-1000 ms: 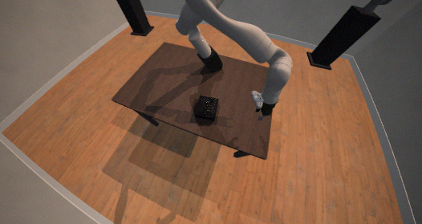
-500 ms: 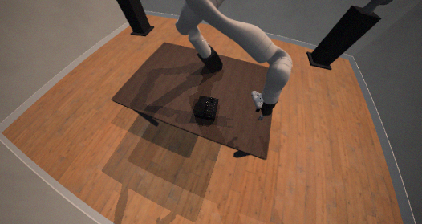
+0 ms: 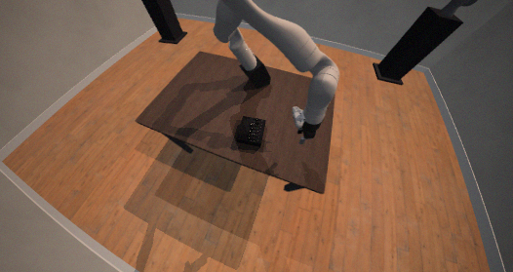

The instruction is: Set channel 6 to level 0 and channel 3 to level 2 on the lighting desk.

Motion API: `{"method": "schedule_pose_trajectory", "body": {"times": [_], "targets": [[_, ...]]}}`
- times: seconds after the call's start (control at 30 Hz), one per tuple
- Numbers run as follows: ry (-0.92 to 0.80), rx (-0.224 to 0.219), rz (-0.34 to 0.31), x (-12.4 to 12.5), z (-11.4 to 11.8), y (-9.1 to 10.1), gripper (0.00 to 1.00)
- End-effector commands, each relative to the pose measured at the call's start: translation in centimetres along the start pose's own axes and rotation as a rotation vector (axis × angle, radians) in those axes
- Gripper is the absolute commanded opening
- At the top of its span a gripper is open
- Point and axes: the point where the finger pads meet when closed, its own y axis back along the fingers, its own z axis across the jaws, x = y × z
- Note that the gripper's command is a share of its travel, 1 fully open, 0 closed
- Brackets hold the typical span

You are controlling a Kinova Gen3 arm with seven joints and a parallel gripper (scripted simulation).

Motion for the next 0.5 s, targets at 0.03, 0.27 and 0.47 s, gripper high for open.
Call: {"method": "schedule_pose_trajectory", "body": {"times": [0.03, 0.27, 0.47], "targets": [[-0.075, 0.012, 0.040, 6.1, 0.9, 2.8, 1.00], [-0.205, 0.000, 0.110, 14.8, 4.3, 4.9, 1.00], [-0.327, -0.021, 0.161, 21.7, 8.6, 6.6, 1.00]]}}
